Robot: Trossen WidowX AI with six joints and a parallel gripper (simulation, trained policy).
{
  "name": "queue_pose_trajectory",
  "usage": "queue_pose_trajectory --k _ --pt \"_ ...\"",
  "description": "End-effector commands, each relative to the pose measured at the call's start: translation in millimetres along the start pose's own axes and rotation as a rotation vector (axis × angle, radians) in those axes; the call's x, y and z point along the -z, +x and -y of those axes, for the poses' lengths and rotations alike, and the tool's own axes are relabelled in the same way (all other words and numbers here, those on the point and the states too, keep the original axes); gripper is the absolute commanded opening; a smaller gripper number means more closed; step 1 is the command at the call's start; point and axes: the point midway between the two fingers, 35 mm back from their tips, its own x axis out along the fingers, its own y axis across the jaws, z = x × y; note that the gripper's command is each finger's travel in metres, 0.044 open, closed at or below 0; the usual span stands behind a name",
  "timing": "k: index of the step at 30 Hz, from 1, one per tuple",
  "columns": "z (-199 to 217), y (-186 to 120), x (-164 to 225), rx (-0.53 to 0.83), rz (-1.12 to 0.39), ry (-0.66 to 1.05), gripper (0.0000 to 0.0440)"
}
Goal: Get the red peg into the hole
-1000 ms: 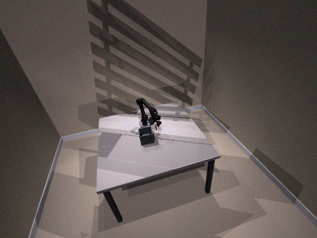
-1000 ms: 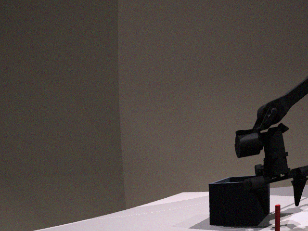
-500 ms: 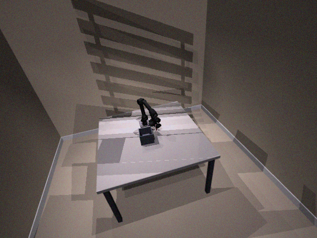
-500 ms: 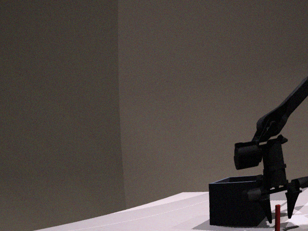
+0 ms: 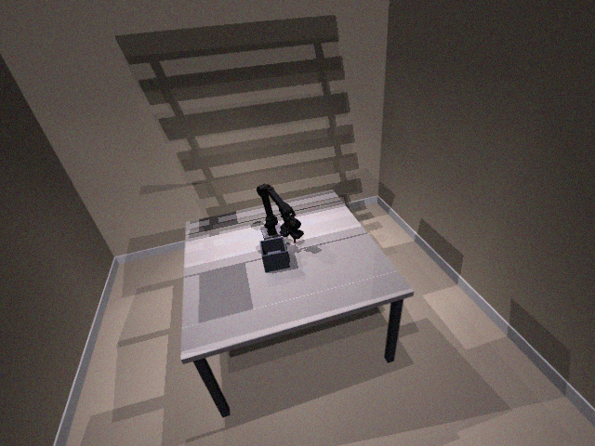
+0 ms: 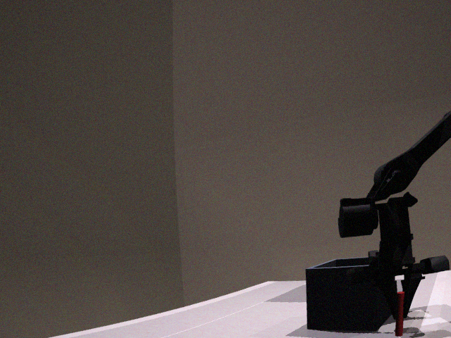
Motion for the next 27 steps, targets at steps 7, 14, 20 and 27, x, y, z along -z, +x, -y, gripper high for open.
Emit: queue_pose_trajectory --k 7,14,20,27 --pt "-20 -46 4 -0.164 -0.028 -0.030 0.0000" --pt "-27 -88 -5 -0.267 0.008 -0.041 0.0000" --pt "-29 -123 -22 -0.336 0.070 -0.029 0.0000" --pt "-25 -149 -47 -0.356 0.147 0.006 0.0000"
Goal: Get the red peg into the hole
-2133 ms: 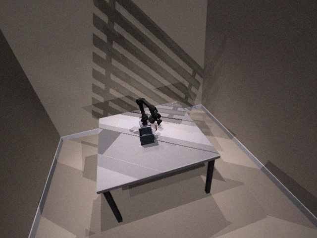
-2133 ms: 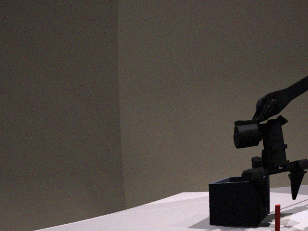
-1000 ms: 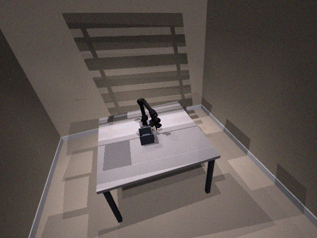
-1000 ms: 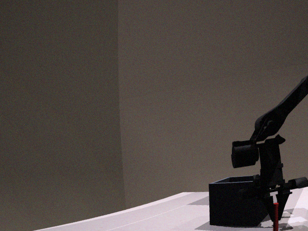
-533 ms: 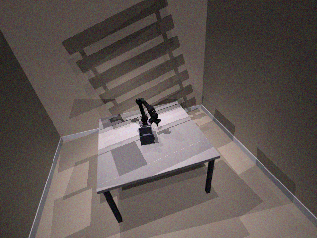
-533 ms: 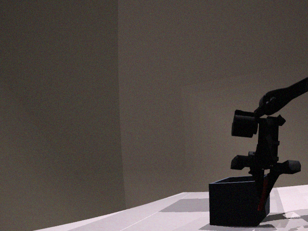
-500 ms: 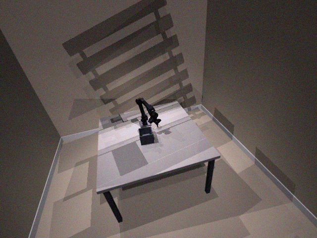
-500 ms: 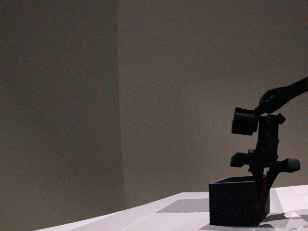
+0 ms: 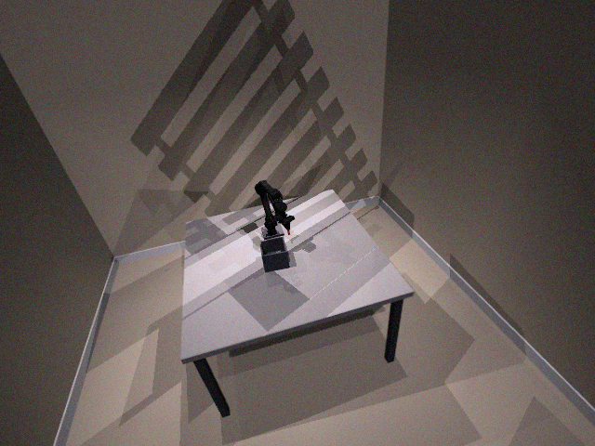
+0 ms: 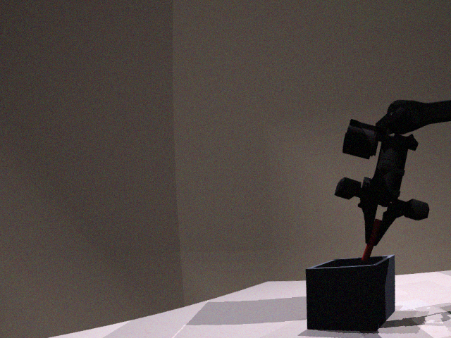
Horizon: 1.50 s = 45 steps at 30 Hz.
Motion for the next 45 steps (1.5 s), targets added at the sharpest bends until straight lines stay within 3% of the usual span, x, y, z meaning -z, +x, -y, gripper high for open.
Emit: queue_pose_trajectory --k 1,25,45 --pt "0 -8 -13 0.001 0.040 0.010 0.0000" --pt "12 -7 -91 0.116 0.113 0.114 0.0000" --pt "20 32 -131 0.171 0.062 0.128 0.0000"
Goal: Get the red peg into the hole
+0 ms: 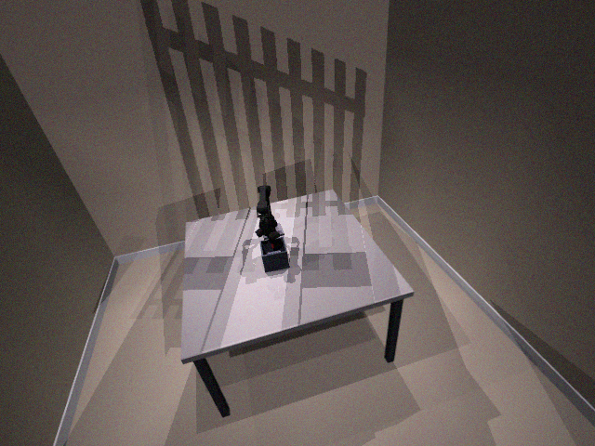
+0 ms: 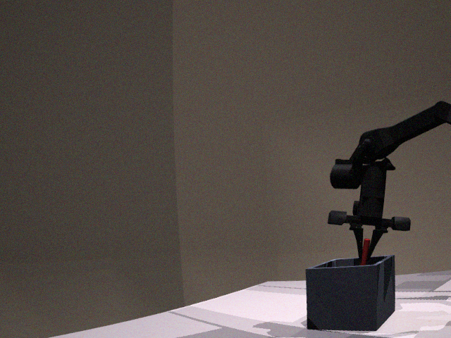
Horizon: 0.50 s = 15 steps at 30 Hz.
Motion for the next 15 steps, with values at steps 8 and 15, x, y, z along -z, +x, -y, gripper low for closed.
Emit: queue_pose_trajectory --k 8,15 --pt "-4 27 -5 0.005 -0.049 -0.025 0.0000" --pt "-8 42 -6 0.003 -0.068 -0.056 0.0000"
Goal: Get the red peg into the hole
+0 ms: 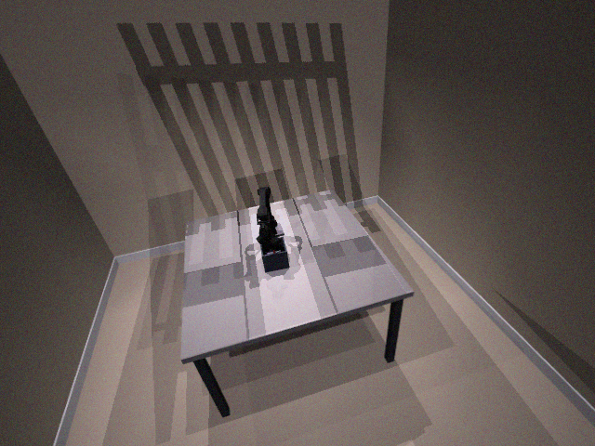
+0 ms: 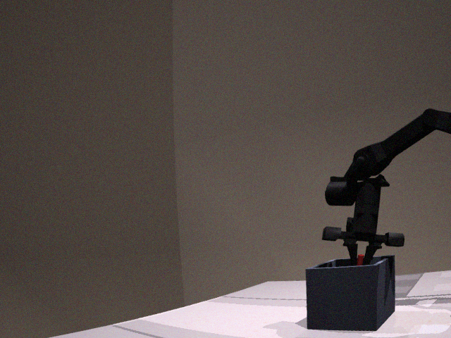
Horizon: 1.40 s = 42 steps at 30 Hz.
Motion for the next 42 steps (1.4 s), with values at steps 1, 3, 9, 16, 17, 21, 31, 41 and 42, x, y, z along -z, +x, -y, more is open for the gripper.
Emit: queue_pose_trajectory --k 1,3,9,16,17,21,31,41,42 --pt "0 10 0 0.005 -0.017 -0.016 0.0000" --pt "-1 14 -1 0.006 -0.021 -0.027 0.0000" --pt "0 29 -2 0.017 -0.032 -0.053 0.0000" --pt "8 44 -2 0.051 -0.044 -0.082 0.0033" --pt "9 46 -2 0.056 -0.045 -0.086 0.0039" --pt "14 53 -2 0.074 -0.051 -0.099 0.0062" --pt "23 60 -5 0.116 -0.095 -0.087 0.0146" --pt "7 49 -14 0.051 -0.142 -0.065 0.0155" --pt "6 48 -15 0.043 -0.146 -0.064 0.0156"
